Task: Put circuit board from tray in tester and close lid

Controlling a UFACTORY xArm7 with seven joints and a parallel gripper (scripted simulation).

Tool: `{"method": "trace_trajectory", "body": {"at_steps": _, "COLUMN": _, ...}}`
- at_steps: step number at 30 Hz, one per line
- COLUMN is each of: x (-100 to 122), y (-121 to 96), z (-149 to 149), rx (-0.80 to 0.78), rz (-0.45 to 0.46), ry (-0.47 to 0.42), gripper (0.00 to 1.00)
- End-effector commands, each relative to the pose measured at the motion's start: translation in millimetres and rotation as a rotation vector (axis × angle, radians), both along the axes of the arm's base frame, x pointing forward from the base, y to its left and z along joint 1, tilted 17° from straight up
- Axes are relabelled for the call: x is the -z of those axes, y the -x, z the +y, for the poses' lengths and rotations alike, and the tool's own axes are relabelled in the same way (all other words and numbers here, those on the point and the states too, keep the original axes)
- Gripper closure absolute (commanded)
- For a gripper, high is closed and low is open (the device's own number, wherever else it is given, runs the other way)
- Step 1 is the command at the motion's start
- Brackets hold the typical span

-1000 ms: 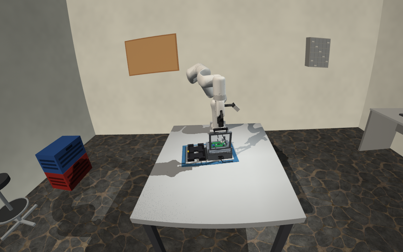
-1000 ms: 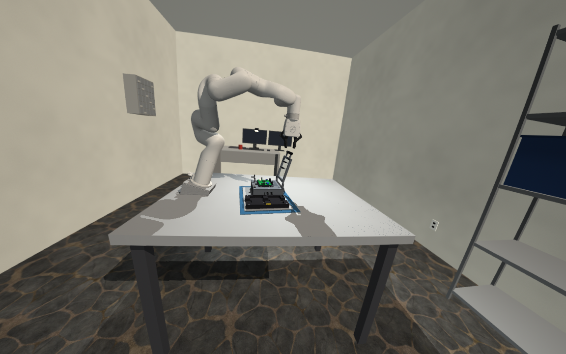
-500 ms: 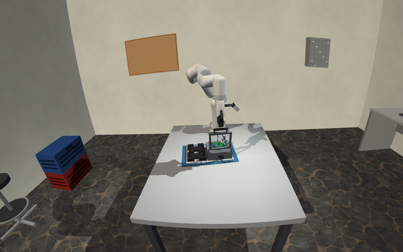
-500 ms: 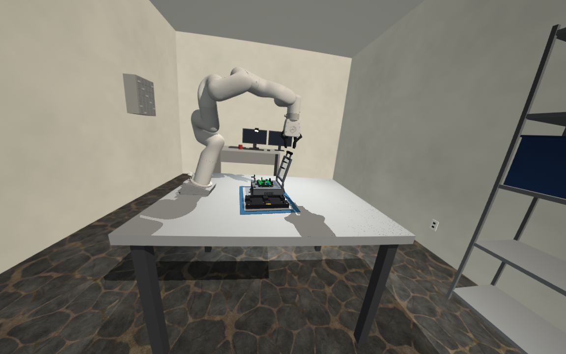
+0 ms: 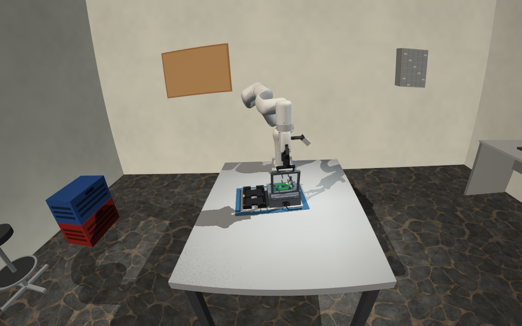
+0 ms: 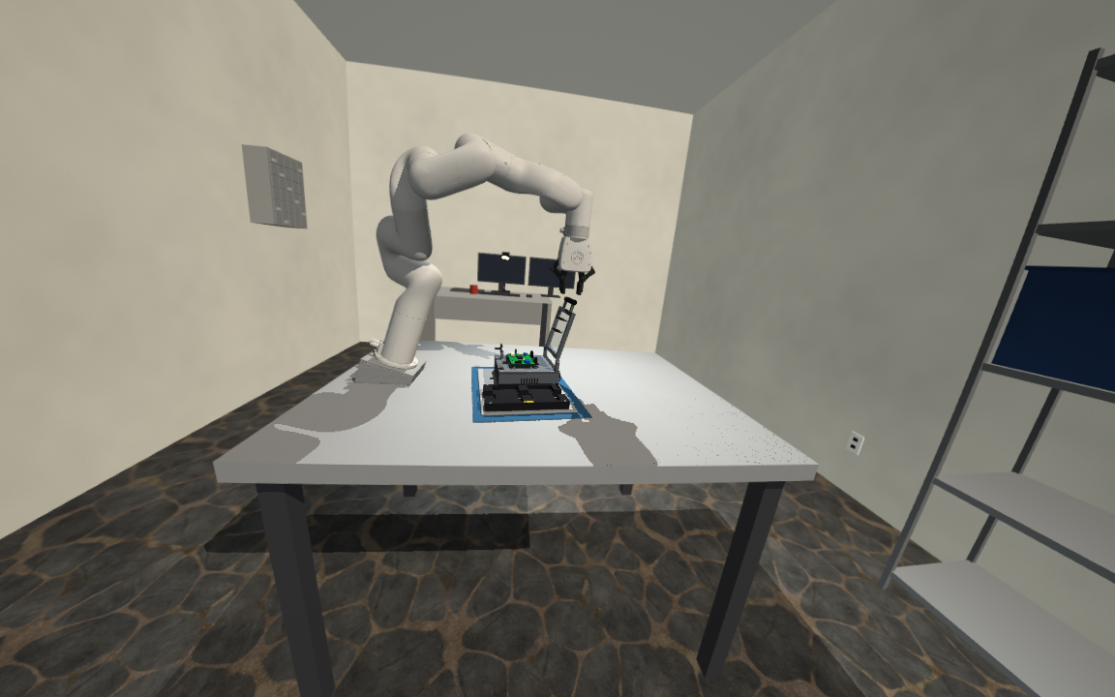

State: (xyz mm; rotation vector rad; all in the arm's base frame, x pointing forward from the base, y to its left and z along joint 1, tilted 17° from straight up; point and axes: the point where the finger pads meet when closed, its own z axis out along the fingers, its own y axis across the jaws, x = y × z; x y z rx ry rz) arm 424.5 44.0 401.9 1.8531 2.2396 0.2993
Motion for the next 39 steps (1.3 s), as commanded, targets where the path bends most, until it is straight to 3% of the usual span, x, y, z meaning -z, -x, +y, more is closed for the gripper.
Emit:
{"method": "trace_trajectory", "body": {"at_steps": 1, "x": 3.1, "y": -1.9, "z": 0.5, "rx": 0.000, "rz": -0.004, "ry": -0.001, "gripper": 0.49}}
{"method": "trace_trajectory", "body": {"at_steps": 18, "x": 24.5, "y": -9.1, "z": 1.1, "rx": 0.000, "rz": -0.004, "ry": -0.001, "gripper": 0.49}}
{"method": "trace_trajectory", "body": {"at_steps": 39, "x": 29.1, "y": -10.7, "z": 1.2, "rx": 0.000, "rz": -0.004, "ry": -0.001, "gripper": 0.49}}
